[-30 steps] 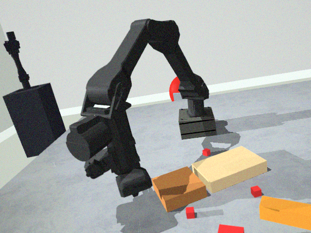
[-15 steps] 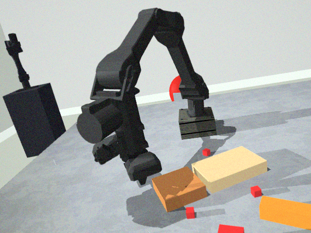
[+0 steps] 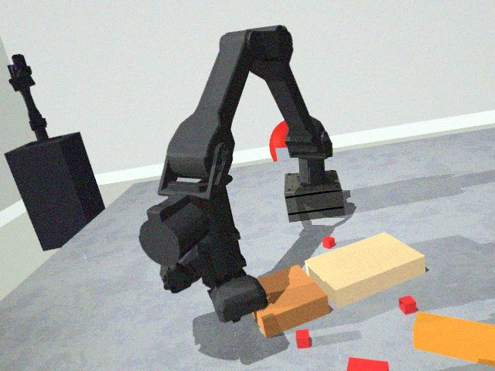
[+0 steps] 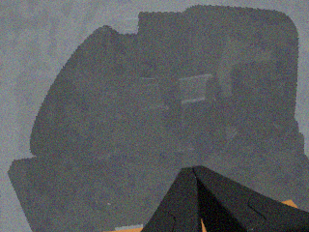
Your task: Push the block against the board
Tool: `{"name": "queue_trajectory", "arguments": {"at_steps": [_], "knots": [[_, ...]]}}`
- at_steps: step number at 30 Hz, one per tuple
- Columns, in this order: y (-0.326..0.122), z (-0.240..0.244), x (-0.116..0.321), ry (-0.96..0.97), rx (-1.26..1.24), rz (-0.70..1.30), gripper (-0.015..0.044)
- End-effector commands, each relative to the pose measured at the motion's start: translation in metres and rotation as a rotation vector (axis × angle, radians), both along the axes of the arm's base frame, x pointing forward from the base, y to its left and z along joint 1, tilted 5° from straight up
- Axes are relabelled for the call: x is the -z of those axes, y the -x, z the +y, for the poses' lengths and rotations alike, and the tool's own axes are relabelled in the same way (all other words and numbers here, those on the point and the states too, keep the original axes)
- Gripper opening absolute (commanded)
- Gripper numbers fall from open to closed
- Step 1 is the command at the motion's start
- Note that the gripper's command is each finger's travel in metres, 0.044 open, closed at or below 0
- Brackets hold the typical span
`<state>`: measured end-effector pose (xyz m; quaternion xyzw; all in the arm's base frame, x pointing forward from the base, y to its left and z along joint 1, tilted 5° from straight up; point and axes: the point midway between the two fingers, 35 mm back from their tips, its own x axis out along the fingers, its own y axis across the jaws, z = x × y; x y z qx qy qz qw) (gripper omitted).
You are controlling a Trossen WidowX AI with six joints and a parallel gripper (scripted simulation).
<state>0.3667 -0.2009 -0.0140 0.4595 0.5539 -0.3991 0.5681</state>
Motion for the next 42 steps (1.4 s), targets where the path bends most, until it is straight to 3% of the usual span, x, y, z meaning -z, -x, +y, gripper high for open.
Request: {"name": "queue_trajectory", "arguments": {"at_steps": [1,42], "knots": [[-0.001,0.002,0.001,-0.002,0.005,-0.004,0.0000],[0.005,0.031,0.000,-0.004,0.005,-0.003,0.0000]]}}
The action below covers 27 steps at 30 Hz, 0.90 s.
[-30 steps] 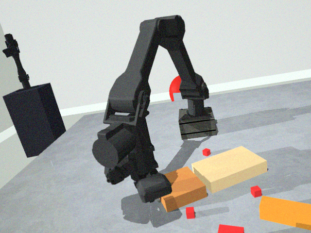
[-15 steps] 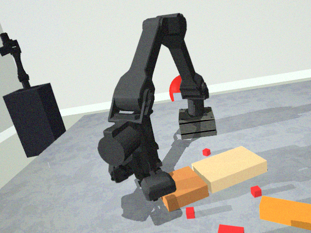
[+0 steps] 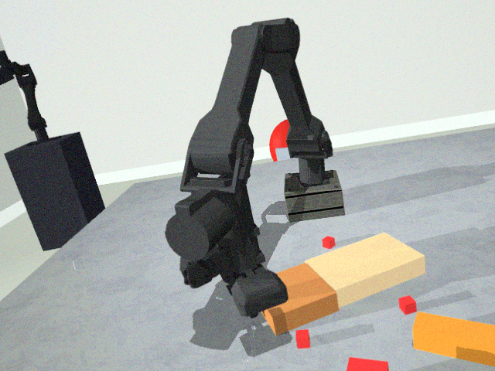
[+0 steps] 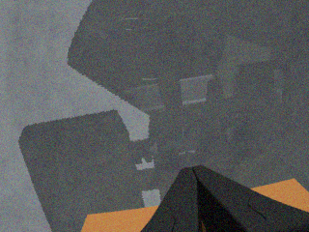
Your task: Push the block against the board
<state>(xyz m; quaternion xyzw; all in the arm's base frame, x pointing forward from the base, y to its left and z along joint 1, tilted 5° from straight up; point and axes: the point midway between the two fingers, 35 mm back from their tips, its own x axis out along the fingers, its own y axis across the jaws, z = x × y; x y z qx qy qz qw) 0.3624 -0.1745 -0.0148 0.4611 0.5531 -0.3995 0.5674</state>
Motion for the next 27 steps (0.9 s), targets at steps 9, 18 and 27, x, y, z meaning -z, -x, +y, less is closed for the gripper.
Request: {"name": "queue_trajectory", "arguments": {"at_steps": [9,18,27], "knots": [[-0.002,-0.001,-0.001,-0.002,0.001,-0.003,0.0000],[-0.006,-0.015,-0.001,-0.001,0.001,-0.003,0.0000],[-0.009,-0.029,0.000,0.000,0.001,-0.003,0.0000]]}}
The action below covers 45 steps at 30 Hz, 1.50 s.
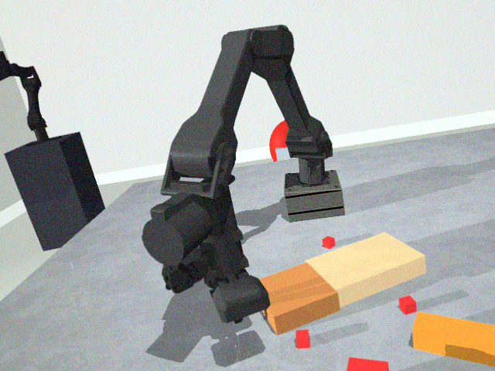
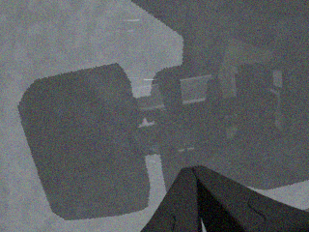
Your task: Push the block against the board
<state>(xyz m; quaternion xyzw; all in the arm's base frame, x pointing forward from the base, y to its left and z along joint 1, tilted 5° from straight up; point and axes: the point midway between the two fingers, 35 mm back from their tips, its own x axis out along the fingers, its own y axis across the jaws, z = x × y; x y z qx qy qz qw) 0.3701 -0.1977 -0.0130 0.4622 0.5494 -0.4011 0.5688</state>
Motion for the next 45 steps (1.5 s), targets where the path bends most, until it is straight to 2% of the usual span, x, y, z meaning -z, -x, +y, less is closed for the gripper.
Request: {"name": "queue_trajectory", "arguments": {"at_steps": [1,9,15,23,45], "knots": [[-0.001,-0.007,0.002,-0.005,-0.004,0.002,0.0000],[-0.003,-0.019,0.002,-0.004,-0.004,0.002,0.0000],[0.001,-0.018,-0.053,-0.004,-0.004,0.002,0.0000],[0.000,-0.015,-0.050,0.005,-0.020,-0.005,0.0000],[0.059,0.109,-0.068,0.047,-0.766,-0.040,0.0000]]}}
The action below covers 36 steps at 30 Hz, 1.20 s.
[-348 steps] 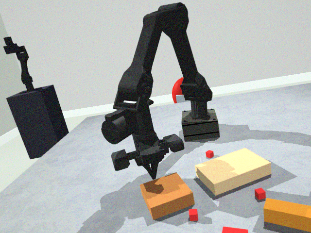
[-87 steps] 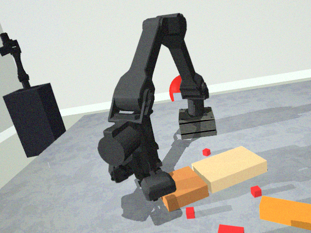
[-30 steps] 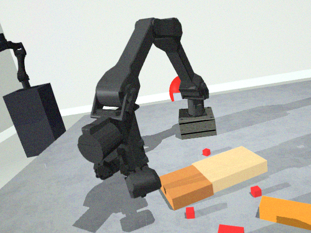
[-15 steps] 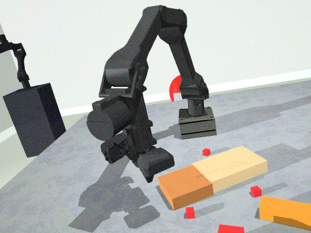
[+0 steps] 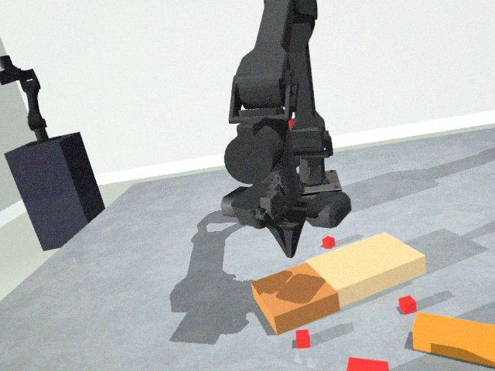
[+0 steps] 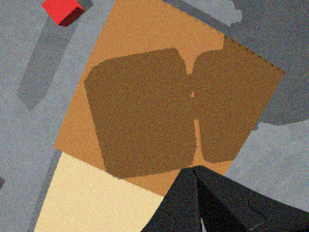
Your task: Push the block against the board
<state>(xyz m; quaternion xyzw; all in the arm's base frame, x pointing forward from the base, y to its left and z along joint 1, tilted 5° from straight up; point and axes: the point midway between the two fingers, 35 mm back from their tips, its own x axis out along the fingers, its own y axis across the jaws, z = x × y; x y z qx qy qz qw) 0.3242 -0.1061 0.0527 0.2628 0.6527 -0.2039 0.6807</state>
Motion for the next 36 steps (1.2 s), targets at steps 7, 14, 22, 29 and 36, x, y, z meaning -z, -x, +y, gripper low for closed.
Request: {"name": "queue_trajectory", "arguments": {"at_steps": [7,14,22,29,36], "knots": [[0.043,0.050,0.000,0.025,-0.366,-0.027,0.0000],[0.076,0.077,0.008,0.036,-0.605,-0.041,0.0000],[0.094,0.089,0.013,0.041,-0.724,-0.048,0.0000],[0.090,0.091,0.048,0.041,-0.724,-0.048,0.0000],[0.091,0.093,0.068,0.041,-0.724,-0.047,0.0000]]}}
